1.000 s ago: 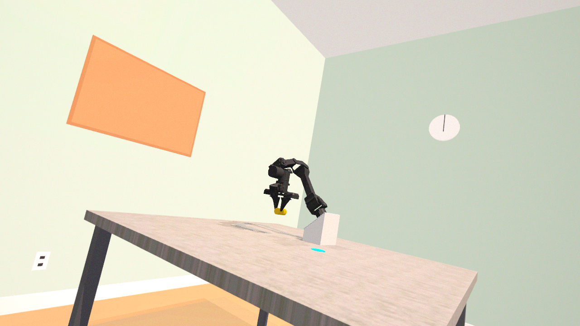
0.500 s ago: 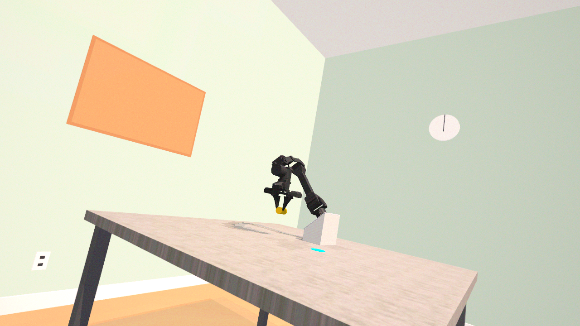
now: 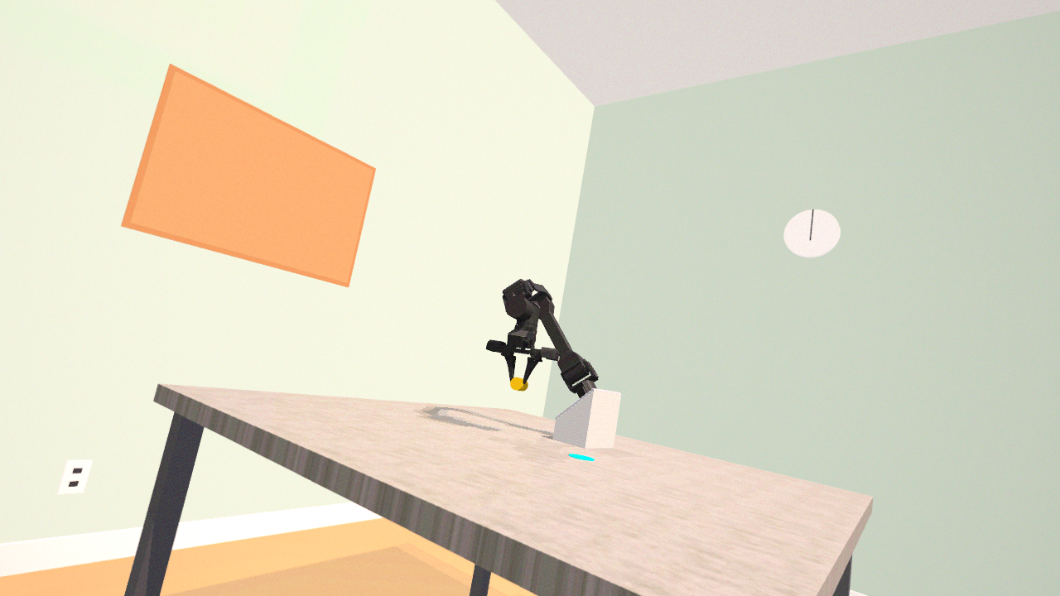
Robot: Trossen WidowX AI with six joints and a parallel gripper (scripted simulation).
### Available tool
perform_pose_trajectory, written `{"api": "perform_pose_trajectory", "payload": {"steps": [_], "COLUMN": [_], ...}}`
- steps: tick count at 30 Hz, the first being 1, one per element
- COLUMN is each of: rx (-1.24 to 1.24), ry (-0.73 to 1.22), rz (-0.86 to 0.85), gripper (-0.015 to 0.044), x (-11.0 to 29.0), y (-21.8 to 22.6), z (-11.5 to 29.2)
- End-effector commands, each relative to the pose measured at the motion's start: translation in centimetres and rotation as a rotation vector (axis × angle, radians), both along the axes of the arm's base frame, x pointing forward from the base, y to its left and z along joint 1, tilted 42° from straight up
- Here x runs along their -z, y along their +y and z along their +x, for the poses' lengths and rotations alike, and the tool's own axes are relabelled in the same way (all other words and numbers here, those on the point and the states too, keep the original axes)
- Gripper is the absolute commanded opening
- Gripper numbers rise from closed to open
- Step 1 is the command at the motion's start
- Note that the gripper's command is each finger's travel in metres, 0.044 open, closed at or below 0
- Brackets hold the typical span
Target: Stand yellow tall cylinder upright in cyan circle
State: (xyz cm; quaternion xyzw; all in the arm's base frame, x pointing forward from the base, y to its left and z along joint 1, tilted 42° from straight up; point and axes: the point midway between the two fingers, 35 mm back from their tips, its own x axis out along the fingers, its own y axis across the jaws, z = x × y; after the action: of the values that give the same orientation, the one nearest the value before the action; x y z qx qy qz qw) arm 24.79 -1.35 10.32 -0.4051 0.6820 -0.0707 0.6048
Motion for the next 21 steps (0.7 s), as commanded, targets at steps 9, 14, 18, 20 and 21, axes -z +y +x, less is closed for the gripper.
{"api": "perform_pose_trajectory", "payload": {"steps": [9, 14, 18, 20, 21], "rx": [-0.11, -0.156, -0.193, -0.21, -0.218], "ry": [0.074, 0.11, 0.138, 0.153, 0.16], "rz": [0.004, 0.001, -0.002, -0.003, -0.003], "gripper": [0.0105, 0.0105, 0.0105, 0.0105, 0.0105], "x": [1.7, 2.6, 3.3, 3.7, 3.8], "y": [3.1, 4.4, 5.4, 5.9, 6.2], "z": [1.3, 1.6, 1.8, 1.8, 1.8]}}
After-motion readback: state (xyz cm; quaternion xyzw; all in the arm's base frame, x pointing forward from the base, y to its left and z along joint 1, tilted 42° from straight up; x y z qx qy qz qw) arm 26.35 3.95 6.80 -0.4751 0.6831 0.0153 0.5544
